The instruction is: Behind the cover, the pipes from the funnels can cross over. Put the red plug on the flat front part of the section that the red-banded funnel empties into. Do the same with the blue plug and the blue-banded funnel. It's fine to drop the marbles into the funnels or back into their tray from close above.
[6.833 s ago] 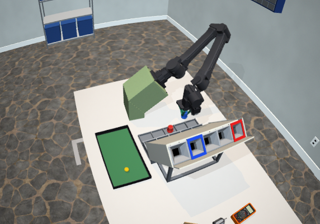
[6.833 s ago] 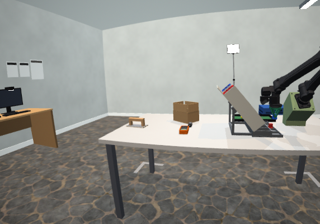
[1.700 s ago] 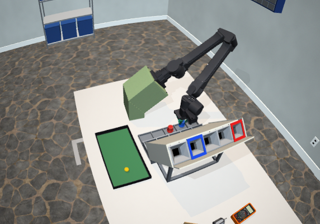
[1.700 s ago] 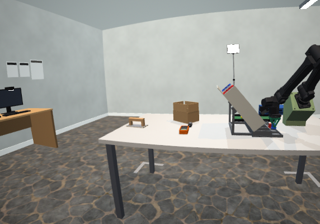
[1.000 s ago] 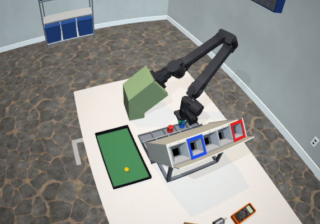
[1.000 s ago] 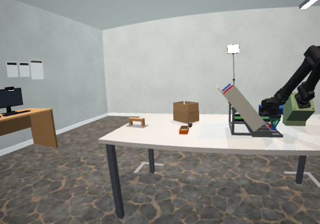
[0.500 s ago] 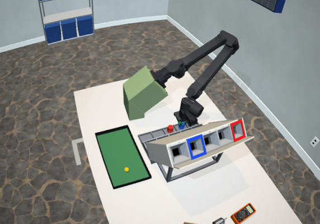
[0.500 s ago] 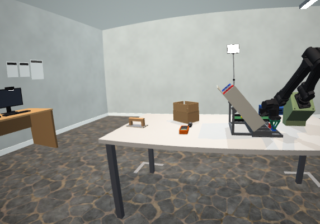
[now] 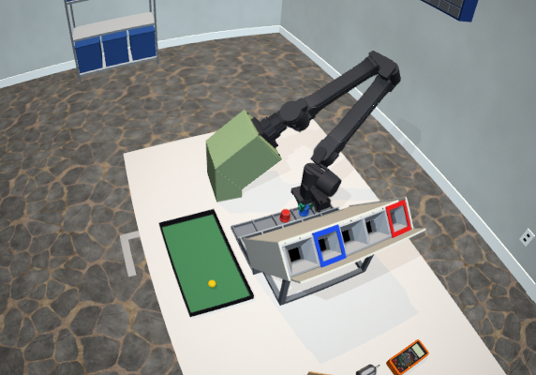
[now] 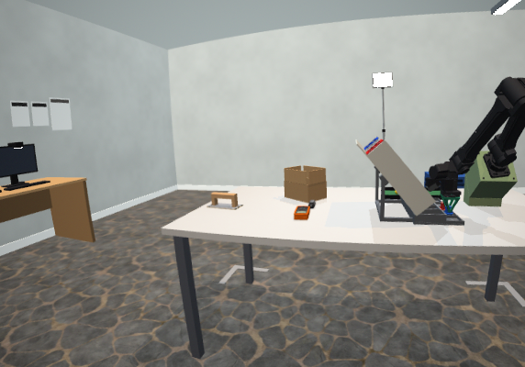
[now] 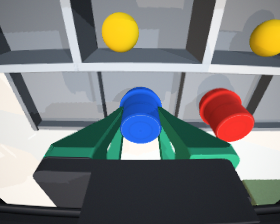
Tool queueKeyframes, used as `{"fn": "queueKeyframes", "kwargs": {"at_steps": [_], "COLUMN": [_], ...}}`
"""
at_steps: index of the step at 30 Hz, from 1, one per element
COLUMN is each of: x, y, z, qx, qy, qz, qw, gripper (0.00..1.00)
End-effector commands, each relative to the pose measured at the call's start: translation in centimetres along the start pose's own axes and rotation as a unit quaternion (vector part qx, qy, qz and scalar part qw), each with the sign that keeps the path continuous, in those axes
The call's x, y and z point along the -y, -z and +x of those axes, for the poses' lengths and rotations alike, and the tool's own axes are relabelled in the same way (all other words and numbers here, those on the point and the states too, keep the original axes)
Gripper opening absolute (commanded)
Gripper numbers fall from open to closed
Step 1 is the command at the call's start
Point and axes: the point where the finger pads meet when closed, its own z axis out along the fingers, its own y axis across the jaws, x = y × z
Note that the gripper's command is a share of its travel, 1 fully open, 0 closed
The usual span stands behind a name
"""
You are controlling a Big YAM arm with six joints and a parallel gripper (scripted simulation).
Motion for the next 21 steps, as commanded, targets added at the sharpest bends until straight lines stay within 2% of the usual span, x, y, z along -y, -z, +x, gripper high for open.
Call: {"fn": "queueKeyframes", "kwargs": {"at_steps": [1, 17, 18, 21], "x": [0.36, 0.36, 0.36, 0.36], "y": [-0.32, -0.32, -0.32, -0.32], "z": [0.76, 0.76, 0.76, 0.76], "qx": [-0.008, -0.008, -0.008, -0.008], "qy": [-0.01, -0.01, -0.01, -0.01], "qz": [0.003, 0.003, 0.003, 0.003], "qw": [1.0, 1.0, 1.0, 1.0], "gripper": [0.0, 0.0, 0.59, 0.59]}}
